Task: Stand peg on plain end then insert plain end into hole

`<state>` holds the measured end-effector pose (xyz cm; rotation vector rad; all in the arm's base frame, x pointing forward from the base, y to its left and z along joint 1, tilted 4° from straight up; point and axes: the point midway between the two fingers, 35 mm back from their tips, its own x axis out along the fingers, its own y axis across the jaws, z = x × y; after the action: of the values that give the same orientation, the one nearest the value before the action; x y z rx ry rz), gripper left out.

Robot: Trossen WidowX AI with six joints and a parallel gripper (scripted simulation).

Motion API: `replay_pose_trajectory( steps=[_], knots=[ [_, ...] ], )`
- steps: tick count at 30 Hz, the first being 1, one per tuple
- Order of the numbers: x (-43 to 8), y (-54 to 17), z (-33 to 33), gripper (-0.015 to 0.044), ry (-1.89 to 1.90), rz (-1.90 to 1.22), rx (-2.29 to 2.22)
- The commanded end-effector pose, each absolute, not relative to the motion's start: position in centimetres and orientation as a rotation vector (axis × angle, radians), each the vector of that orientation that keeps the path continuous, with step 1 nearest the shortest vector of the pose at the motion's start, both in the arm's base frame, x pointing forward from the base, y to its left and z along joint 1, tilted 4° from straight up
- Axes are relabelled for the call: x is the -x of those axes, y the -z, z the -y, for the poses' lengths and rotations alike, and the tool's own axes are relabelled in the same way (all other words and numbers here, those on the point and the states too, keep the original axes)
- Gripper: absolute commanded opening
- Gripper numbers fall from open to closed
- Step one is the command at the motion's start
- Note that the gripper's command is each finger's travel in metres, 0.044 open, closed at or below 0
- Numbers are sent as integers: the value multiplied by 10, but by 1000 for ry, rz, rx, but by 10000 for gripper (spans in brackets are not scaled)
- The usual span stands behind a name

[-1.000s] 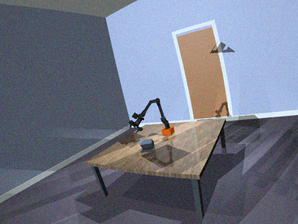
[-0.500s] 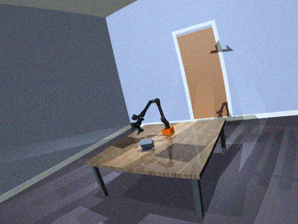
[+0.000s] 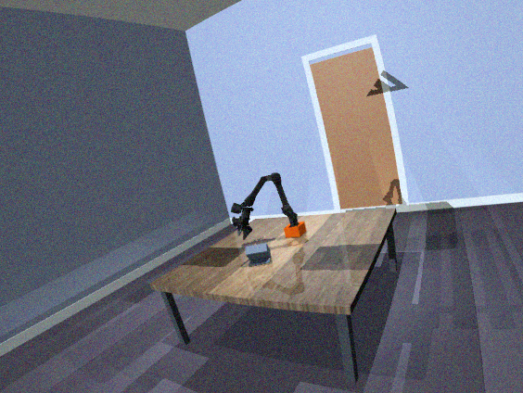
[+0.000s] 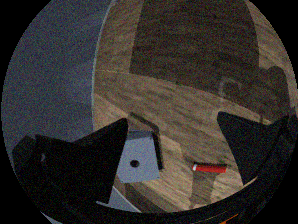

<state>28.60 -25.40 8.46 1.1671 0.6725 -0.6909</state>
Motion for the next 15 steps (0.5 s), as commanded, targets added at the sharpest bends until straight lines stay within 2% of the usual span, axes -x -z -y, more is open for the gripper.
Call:
replay_pose_trajectory(
  steps=[1,15],
  knots=[
    [-289,-79,244,440,659,-758,-1058],
    [-293,-64,209,440,508,-1017,-706]
  ],
)
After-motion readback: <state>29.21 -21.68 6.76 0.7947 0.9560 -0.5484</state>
